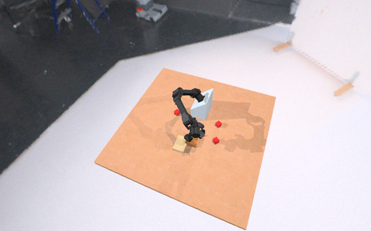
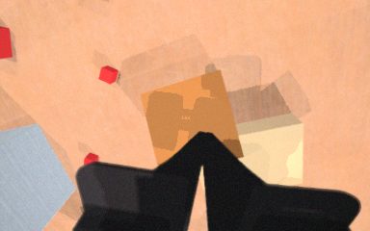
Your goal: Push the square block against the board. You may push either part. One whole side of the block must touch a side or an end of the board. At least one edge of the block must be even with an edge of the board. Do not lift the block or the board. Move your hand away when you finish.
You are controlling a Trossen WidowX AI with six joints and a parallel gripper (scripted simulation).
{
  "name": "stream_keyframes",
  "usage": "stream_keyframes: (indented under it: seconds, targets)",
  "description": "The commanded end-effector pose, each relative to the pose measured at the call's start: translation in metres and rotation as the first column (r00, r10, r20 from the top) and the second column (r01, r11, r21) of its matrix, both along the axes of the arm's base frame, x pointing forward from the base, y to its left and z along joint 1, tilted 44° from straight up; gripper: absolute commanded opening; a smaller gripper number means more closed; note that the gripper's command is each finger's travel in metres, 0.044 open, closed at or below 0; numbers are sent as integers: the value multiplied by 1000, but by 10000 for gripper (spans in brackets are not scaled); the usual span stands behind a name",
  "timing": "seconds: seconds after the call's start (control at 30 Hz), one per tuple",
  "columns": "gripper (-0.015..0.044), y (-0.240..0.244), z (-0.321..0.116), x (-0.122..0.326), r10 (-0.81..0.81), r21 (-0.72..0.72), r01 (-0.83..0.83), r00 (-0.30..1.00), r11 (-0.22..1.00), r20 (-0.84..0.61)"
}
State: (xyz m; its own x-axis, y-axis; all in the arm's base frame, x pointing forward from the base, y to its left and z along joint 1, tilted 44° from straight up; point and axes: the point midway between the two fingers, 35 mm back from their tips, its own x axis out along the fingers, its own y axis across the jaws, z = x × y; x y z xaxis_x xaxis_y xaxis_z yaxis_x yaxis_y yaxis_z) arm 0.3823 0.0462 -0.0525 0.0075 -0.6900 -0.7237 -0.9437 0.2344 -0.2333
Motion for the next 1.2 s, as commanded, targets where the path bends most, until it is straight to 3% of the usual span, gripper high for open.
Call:
stream_keyframes:
  seconds: [0.0,0.3,0.7,0.83,0.97,1.17]
  targets:
    - [0,0,0,0,-4,2,4,1000,1000,-1]
    - [0,-1,-2,-1,16,0,-16,1000,1000,-15]
    - [0,-10,-28,-25,276,37,-276,923,960,-268]
    - [0,-12,-31,-25,280,39,-280,921,959,-272]
    - [0,-43,-63,-25,280,37,-281,920,959,-274]
    - [0,-46,-65,-25,280,36,-281,920,959,-274]
